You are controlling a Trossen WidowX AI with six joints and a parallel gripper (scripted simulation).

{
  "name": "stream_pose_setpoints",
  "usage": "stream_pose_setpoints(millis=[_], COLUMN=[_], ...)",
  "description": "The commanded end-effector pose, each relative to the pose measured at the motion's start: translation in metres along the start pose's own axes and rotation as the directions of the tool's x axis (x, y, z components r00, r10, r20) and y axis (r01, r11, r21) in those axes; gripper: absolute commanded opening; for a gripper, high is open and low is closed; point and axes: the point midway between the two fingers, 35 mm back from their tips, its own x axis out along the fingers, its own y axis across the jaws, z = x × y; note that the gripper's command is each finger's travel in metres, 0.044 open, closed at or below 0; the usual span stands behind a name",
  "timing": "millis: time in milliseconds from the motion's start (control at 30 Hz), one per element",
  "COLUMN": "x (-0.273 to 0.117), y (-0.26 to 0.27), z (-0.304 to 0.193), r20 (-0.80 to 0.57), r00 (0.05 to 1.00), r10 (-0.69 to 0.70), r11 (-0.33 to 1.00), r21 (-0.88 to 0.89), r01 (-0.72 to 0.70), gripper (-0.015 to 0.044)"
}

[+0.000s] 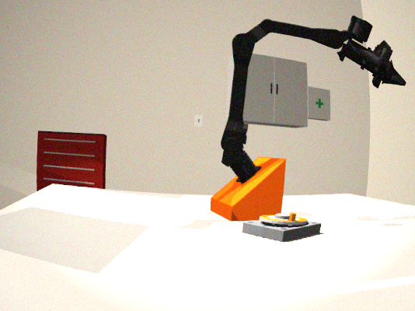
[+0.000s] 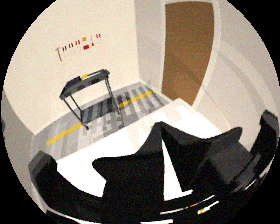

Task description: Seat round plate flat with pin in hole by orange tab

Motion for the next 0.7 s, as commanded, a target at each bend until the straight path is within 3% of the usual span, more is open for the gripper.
stream_pose_setpoints(millis=[0, 267, 533, 667], x=[0.008, 0.004, -0.025, -0.053], y=[-0.042, -0.111, -0.161, -0.181], z=[-0.048, -0.144, -0.247, -0.308], r20=[-0.145, -0.402, -0.652, -0.774], r00=[0.989, 0.913, 0.758, 0.633], r10=[-0.038, -0.06, -0.032, 0.016], r11=[0.988, 0.896, 0.741, 0.627], r21=[0.142, 0.381, 0.494, 0.501], r01=[0.059, 0.227, 0.456, 0.597], gripper=[0.0, 0.0, 0.0, 0.0])
